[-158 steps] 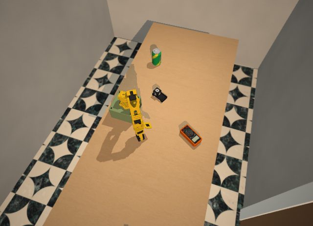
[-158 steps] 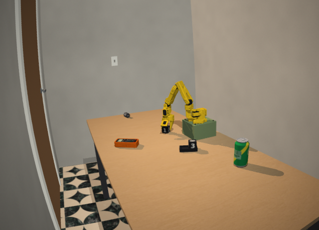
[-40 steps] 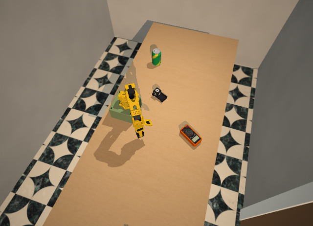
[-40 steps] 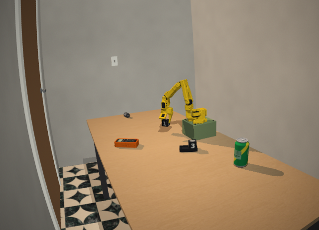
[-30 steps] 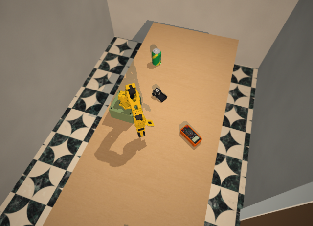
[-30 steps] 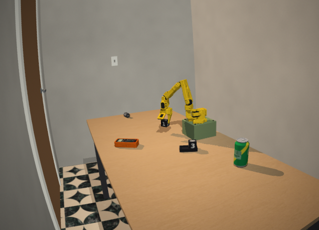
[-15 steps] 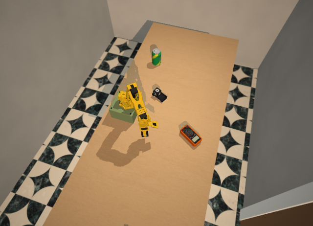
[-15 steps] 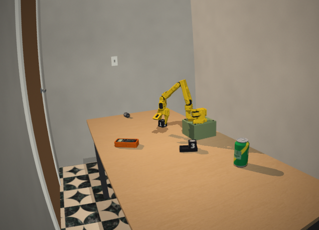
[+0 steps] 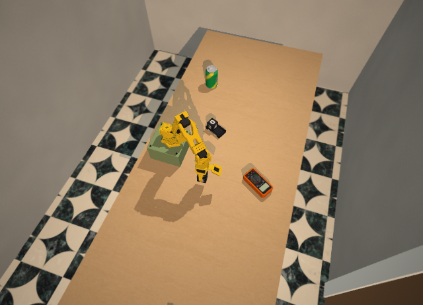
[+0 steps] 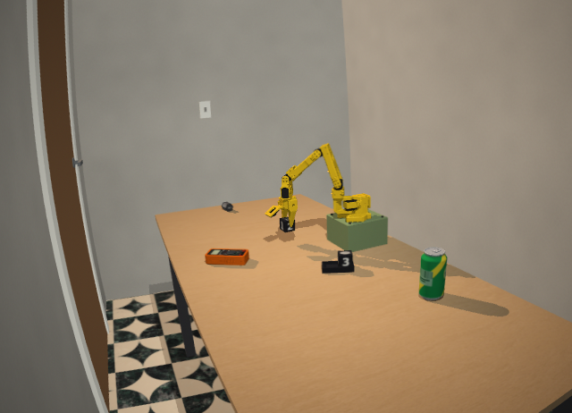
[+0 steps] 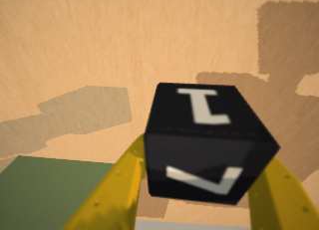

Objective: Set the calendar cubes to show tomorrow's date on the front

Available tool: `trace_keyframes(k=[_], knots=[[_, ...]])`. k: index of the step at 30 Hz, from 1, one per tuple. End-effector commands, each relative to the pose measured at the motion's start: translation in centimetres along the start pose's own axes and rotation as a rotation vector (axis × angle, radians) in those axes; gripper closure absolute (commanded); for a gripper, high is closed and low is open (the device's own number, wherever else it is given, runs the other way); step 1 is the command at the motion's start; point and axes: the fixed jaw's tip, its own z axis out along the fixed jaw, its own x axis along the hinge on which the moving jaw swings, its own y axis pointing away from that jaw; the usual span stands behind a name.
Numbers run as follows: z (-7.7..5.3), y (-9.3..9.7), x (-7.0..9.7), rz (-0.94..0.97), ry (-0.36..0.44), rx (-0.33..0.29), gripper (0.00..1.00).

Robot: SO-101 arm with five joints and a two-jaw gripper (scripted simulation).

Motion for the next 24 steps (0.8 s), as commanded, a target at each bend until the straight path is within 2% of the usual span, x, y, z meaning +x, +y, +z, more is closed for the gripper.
trace_keyframes(k=[1, 7, 9, 24], knots=[[0.1, 0.9, -1.1, 0.121, 0.014, -0.012, 1.00], [0.2, 2.2, -2.6, 0.300, 0.014, -0.010, 1.00], [0.2, 2.2, -2.6, 0.300, 0.014, -0.010, 1.00], [0.4, 6.0, -5.8, 0.734, 0.014, -0.007, 1.00]])
